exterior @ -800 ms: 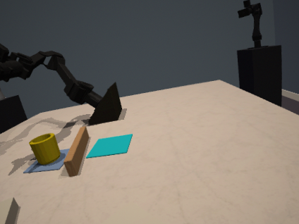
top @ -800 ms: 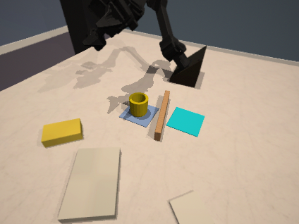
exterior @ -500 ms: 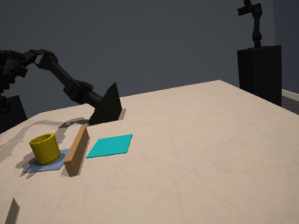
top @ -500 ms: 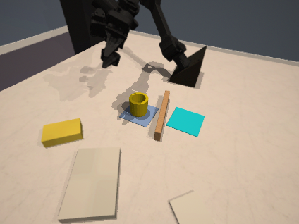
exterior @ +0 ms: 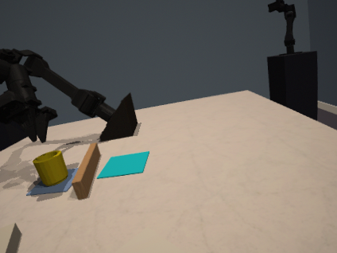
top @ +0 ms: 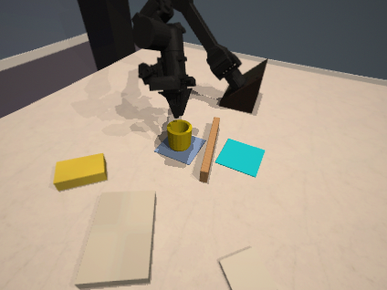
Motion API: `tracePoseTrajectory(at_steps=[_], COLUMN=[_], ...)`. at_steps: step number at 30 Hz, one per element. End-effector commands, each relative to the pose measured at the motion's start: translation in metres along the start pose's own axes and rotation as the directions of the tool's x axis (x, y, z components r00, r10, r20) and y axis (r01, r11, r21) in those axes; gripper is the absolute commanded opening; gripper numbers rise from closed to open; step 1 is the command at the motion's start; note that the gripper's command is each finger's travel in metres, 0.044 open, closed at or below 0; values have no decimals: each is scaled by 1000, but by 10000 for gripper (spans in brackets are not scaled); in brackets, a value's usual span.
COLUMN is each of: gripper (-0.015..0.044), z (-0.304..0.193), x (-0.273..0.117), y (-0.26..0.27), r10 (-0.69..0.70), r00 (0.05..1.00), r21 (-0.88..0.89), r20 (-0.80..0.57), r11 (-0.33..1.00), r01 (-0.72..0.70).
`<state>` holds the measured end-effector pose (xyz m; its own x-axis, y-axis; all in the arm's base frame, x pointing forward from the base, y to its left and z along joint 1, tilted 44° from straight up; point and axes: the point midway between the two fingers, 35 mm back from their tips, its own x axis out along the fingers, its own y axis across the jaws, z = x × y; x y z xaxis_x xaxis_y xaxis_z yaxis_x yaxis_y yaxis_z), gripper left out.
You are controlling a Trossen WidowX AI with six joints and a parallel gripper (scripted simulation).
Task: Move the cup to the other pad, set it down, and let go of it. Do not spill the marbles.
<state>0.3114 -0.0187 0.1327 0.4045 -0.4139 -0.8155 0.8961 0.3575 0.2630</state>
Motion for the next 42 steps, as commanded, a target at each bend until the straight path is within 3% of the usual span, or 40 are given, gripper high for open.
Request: tracePoseTrajectory(at_steps=[1,16,42], gripper=[167,167,167], z=[-8,-9,0], x=[3,5,42], y=[-34,-35,-50], r10=[-406,-406,-405], r00=[888,888,888], r21=[247,247,247], r20=[217,216,216], r11=[903,903,903], r01=[353,353,352])
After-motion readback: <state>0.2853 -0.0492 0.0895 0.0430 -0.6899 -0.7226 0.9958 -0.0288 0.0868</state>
